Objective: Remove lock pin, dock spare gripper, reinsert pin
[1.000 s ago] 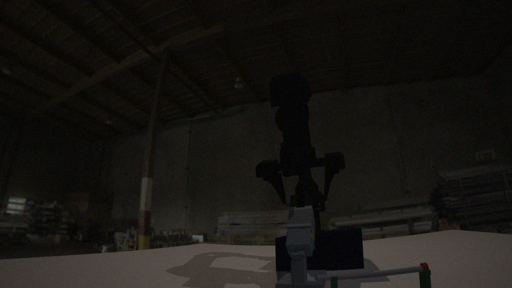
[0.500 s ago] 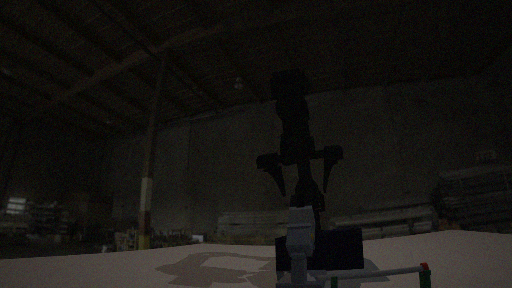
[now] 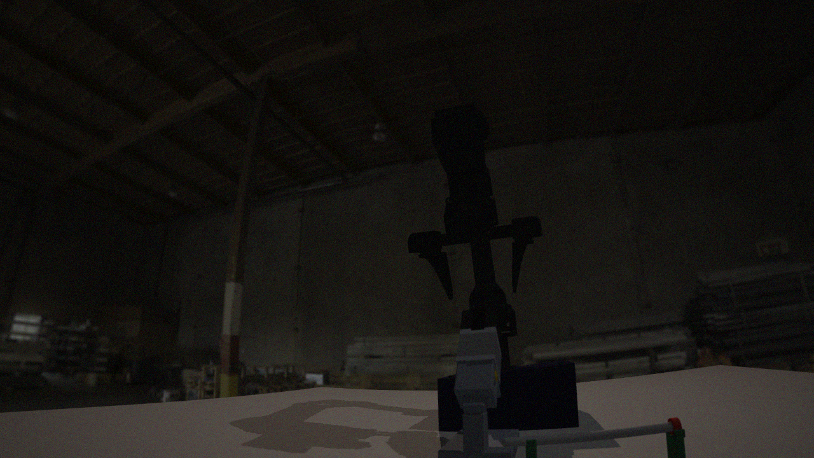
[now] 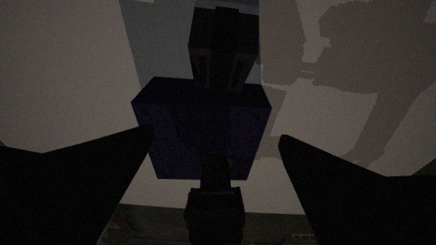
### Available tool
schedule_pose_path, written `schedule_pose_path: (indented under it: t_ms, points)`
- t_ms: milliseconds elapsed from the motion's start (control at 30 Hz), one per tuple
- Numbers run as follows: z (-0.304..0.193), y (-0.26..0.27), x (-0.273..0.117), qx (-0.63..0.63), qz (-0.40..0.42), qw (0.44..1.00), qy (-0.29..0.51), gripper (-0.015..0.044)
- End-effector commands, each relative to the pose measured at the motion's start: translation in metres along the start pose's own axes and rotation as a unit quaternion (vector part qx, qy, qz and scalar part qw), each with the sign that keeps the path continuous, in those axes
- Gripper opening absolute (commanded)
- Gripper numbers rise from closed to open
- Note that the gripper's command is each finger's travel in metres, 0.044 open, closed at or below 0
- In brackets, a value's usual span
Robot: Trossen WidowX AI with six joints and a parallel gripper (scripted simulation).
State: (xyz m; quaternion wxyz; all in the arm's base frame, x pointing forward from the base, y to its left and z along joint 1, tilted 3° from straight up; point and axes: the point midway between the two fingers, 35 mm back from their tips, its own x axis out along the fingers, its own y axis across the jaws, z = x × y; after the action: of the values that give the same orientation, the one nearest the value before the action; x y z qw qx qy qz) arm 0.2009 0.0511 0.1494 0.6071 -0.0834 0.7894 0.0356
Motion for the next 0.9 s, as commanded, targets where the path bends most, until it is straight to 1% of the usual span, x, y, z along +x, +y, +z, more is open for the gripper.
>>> schedule_pose_path:
  t_ms: [0, 233, 267, 400, 500, 733, 867]
  points:
    - [-0.004, 0.000, -0.008, 0.001, 0.003, 1.000, -0.021, 0.0440]
    - [-0.007, 0.000, -0.017, 0.001, 0.006, 0.999, -0.045, 0.0440]
    - [-0.004, 0.000, -0.010, 0.000, 0.003, 1.000, -0.027, 0.0440]
    - [-0.004, 0.000, -0.010, 0.000, 0.003, 1.000, -0.027, 0.0440]
    - [0.000, 0.018, -0.011, 0.000, 0.003, 1.000, -0.029, 0.0361]
    - [-0.005, 0.110, -0.013, -0.001, 0.007, 1.000, -0.030, 0.0180]
    - [-0.001, 0.119, -0.015, 0.001, 0.005, 0.999, -0.032, 0.0180]
